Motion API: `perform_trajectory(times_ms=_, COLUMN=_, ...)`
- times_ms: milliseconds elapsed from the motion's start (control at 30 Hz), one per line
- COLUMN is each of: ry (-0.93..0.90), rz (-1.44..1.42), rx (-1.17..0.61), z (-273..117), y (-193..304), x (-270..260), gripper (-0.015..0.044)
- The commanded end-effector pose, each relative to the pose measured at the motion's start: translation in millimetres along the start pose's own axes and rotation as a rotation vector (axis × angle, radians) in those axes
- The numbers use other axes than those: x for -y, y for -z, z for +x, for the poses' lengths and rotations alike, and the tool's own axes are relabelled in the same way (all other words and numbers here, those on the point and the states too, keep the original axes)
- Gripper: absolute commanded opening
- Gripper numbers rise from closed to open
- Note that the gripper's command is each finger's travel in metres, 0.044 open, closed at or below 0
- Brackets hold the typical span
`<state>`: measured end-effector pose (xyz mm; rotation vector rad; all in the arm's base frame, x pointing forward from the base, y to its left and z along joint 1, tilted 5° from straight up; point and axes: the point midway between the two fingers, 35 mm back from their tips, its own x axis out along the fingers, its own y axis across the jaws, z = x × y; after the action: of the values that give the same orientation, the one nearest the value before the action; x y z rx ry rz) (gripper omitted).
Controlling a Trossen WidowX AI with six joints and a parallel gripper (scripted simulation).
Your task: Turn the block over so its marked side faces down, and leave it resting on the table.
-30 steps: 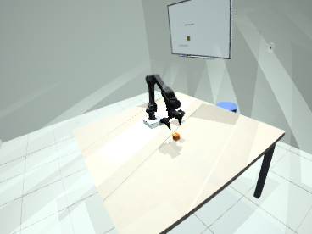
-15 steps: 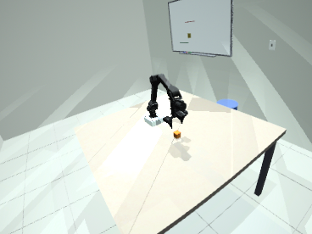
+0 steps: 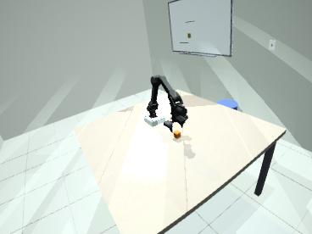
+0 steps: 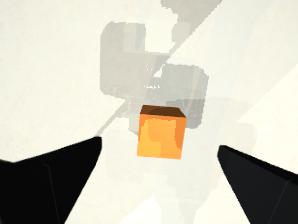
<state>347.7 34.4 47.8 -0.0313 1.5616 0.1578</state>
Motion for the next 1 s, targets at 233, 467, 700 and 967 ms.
perform_trajectory(times_ms=233, ry=0.005, rz=0.005, rx=-0.012, z=19.4, y=1.5, x=0.9, gripper=0.044)
perform_trajectory(times_ms=467, ry=0.005, rz=0.005, rx=-0.012, z=30.8, y=1.9, x=0.9, gripper=0.044)
perform_trajectory(times_ms=700, ry=0.005, rz=0.005, rx=-0.012, z=36.5, y=2.3, x=0.9, gripper=0.0387)
perform_trajectory(times_ms=967, ry=0.005, rz=0.005, rx=-0.012, z=36.5, y=2.3, x=0.9, gripper=0.0197)
